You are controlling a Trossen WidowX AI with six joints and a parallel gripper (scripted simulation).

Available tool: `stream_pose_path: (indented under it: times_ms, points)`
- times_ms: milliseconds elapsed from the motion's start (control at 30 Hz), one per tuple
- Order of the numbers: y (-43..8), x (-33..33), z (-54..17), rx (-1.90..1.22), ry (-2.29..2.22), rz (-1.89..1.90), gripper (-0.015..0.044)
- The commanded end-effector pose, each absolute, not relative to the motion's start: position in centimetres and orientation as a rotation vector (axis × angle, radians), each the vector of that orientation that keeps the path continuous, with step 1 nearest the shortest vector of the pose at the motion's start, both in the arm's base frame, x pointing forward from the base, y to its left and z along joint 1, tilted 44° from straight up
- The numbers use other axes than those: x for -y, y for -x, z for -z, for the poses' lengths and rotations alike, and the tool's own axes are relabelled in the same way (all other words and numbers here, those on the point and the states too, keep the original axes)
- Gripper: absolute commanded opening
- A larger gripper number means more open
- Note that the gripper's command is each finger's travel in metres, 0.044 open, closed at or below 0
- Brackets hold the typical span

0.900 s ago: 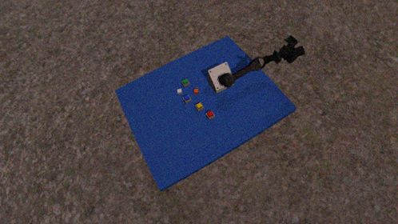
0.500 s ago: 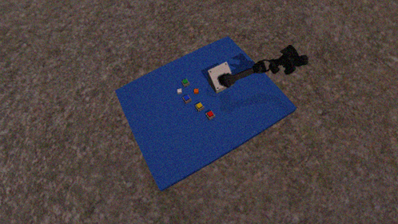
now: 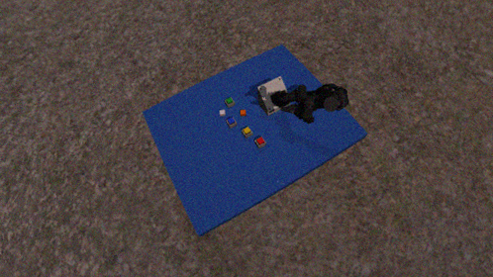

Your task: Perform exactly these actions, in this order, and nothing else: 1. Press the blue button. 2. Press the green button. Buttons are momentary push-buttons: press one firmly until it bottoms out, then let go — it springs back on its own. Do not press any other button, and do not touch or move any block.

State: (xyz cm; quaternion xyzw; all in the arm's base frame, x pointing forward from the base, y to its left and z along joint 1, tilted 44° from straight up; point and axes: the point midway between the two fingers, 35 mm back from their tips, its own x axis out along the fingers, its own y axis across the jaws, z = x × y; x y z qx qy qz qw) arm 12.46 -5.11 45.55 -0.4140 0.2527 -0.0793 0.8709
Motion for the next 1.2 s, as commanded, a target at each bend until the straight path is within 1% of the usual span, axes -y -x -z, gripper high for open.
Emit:
stream_pose_path:
  times_ms: [0, 200, 300, 400, 533, 700, 800, 933, 1167]
  points:
    - [-18.3, 6.1, -41.8, -0.682, 0.778, 0.039, 0.0400]
    - [-26.3, 8.3, -32.6, -0.943, 0.540, -0.178, 0.0400]
    - [-28.8, 9.2, -27.3, -1.063, 0.381, -0.276, 0.0400]
    - [-30.3, 10.0, -21.9, -1.172, 0.199, -0.362, 0.0400]
    - [-30.9, 10.5, -14.8, -1.296, -0.073, -0.456, 0.0400]
    - [-29.8, 10.1, -6.9, -1.411, -0.446, -0.538, 0.0400]
    - [-29.1, 9.7, -4.4, -1.441, -0.584, -0.557, 0.0400]
    - [-28.9, 9.6, -4.0, -1.446, -0.610, -0.561, 0.0400]
    - [-29.3, 5.4, 0.5, -1.444, -0.611, -0.563, 0.0216]
